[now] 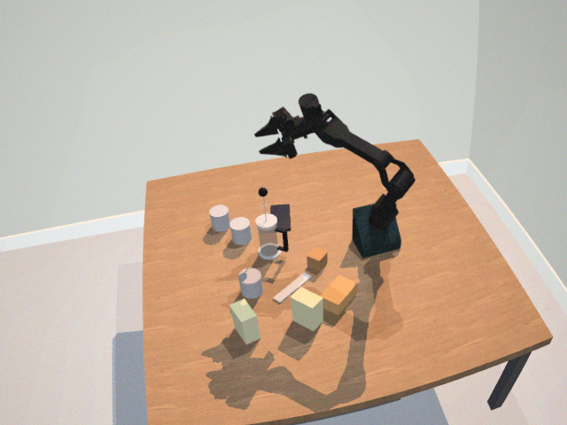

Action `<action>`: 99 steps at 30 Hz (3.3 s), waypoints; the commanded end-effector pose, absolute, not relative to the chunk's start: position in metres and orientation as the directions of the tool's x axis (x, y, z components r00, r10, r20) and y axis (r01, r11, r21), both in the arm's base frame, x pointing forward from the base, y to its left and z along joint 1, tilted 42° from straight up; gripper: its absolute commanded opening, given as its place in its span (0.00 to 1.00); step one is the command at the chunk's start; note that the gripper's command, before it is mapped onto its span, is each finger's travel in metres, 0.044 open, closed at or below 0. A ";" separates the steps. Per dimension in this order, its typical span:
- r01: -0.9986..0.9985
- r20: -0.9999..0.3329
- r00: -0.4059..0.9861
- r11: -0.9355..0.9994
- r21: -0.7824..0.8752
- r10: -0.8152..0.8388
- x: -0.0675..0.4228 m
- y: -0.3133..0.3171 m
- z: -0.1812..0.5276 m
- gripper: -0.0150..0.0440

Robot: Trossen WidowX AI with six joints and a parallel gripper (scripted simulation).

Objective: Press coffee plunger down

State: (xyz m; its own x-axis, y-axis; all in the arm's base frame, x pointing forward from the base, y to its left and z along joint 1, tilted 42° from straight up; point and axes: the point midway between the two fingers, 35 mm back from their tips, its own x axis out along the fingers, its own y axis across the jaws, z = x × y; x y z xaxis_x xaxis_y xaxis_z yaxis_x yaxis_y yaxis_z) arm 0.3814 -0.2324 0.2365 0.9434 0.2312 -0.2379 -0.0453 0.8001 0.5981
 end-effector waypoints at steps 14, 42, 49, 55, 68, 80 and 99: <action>0.095 -0.480 0.820 0.753 0.651 0.311 0.344 -0.141 0.109 1.00; 0.095 -0.479 0.821 0.753 0.651 0.310 0.370 -0.128 0.090 1.00; 0.095 -0.478 0.822 0.753 0.652 0.310 0.375 -0.126 0.088 0.91; 0.095 -0.478 0.822 0.753 0.652 0.310 0.375 -0.126 0.088 0.64; 0.095 -0.478 0.822 0.753 0.652 0.310 0.375 -0.126 0.088 0.46; 0.095 -0.479 0.821 0.753 0.651 0.311 0.376 -0.118 0.076 0.46; 0.096 -0.480 0.820 0.753 0.651 0.311 0.378 -0.098 0.051 0.46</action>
State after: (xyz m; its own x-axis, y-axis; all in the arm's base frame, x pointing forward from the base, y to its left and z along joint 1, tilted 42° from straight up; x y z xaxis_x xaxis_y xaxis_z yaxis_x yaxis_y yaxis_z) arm 0.3829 -0.1142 0.0717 0.8473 0.2861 -0.4475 0.0810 0.7632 0.6411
